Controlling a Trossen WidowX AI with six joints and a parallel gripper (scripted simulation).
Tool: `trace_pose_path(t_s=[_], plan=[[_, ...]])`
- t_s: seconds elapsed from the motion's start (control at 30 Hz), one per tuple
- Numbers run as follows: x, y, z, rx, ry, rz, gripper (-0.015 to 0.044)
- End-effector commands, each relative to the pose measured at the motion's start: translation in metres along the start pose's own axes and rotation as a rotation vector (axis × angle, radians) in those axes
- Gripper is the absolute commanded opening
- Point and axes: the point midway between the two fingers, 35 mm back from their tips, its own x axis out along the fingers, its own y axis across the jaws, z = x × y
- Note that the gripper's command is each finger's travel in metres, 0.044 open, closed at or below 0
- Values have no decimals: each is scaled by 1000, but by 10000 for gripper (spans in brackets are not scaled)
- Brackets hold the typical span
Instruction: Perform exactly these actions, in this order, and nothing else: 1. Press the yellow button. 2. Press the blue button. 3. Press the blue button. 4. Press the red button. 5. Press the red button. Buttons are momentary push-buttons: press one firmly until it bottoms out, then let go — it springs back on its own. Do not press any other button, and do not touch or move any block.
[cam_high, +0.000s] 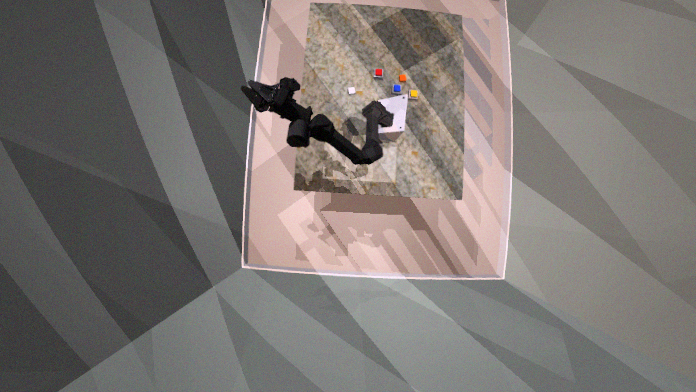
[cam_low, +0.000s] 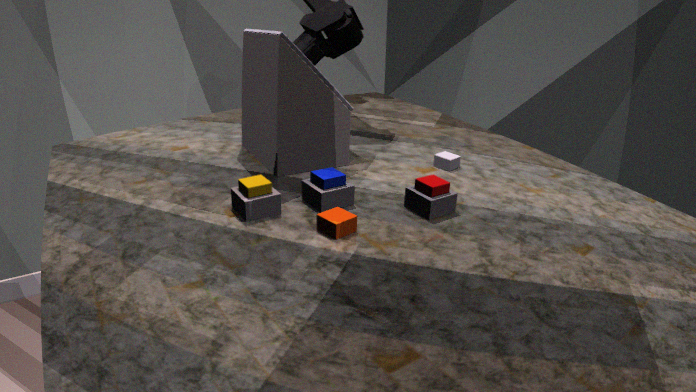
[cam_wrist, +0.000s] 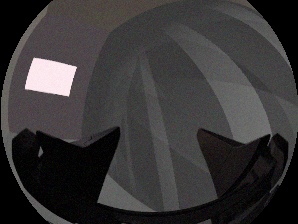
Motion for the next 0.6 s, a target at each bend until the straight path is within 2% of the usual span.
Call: trace_pose_path(t_s=[0.0, 0.07, 0.23, 0.57], plan=[[1, -5, 7, -1, -20, -13, 400], [11, -44, 59, -59, -163, -106, 400], [21, -76, 106, -251, -263, -203, 400], [13, -143, 262, -770, -521, -569, 400]])
